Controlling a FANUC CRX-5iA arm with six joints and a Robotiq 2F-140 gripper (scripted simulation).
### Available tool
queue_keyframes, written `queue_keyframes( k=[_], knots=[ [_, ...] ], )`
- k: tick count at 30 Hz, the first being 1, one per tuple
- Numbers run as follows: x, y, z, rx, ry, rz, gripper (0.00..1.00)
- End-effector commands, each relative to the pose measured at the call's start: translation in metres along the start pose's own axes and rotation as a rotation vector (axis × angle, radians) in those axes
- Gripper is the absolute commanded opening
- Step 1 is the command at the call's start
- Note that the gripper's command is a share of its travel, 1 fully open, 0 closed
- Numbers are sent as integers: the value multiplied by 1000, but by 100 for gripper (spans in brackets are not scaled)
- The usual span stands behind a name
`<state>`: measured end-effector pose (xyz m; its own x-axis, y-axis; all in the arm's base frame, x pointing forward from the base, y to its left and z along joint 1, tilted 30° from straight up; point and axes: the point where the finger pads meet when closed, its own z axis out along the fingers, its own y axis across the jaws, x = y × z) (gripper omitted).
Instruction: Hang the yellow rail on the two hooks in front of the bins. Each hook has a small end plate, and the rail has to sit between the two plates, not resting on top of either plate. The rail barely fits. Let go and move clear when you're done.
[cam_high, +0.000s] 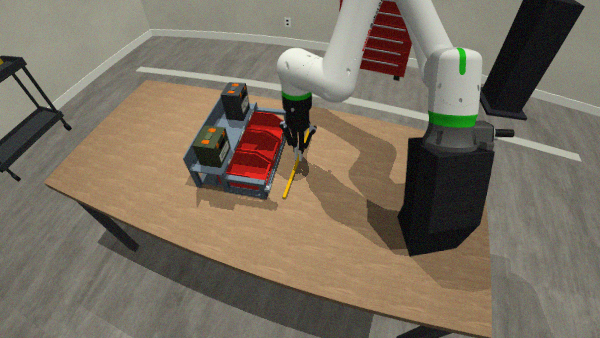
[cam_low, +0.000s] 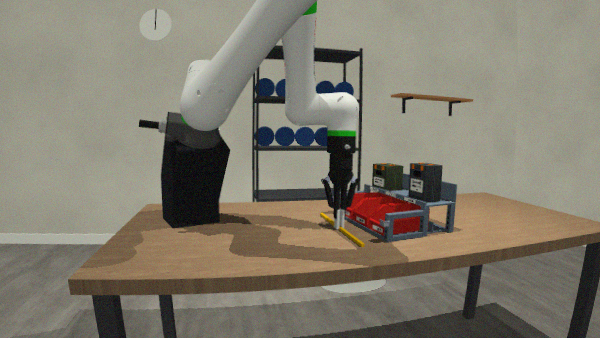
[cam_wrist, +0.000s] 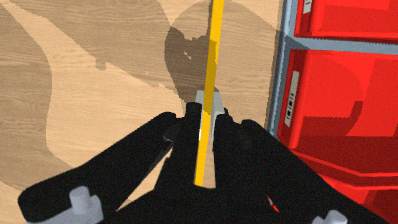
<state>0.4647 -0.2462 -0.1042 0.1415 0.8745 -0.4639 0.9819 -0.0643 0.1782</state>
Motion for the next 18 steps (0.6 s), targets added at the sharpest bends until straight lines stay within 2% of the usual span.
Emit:
queue_keyframes(
  k=[1,15,18],
  knots=[
    [0,0,0,0,0,0,0],
    [0,0,0,0,0,0,0],
    [3,6,-17,0,0,-47,0]
  ],
)
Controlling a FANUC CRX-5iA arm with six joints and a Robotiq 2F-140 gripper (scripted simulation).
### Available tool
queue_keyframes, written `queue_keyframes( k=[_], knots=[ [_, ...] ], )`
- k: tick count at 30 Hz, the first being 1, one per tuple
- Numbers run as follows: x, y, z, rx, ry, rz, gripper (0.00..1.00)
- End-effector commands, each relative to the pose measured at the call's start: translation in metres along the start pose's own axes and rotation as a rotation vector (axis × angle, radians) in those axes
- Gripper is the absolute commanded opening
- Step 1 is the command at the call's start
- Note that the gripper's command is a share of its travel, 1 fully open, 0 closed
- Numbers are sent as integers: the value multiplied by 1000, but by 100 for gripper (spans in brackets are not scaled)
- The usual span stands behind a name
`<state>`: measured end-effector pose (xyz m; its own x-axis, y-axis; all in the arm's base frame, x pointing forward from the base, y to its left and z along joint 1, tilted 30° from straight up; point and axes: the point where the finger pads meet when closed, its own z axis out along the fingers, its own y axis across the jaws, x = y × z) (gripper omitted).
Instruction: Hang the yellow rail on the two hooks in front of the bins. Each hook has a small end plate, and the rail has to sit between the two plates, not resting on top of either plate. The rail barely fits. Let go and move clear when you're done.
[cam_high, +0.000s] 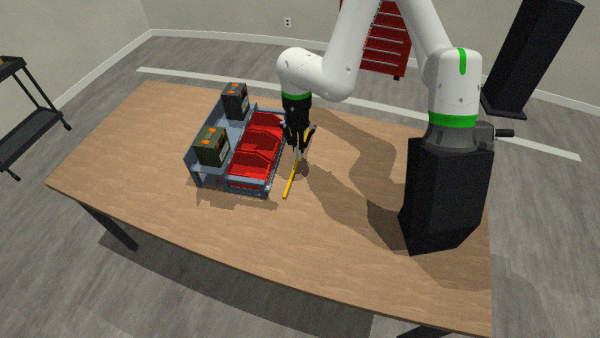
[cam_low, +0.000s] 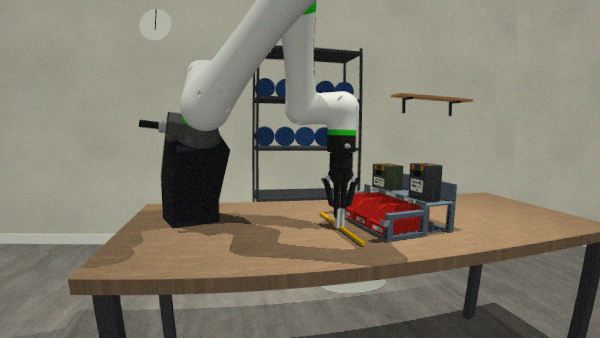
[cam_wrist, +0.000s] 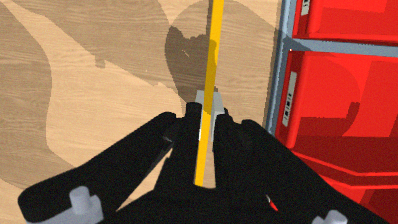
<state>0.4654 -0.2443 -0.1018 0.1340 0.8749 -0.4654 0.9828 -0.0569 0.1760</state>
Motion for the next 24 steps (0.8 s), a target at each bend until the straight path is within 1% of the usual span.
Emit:
queue_keyframes(
  k=[1,2,14,19,24],
  knots=[
    [3,7,-20,1,0,-55,0],
    [4,8,-25,1,0,-71,0],
    [4,8,-25,1,0,-71,0],
    [11,22,-68,1,0,-71,0],
    [11,22,-68,1,0,-71,0]
  ],
)
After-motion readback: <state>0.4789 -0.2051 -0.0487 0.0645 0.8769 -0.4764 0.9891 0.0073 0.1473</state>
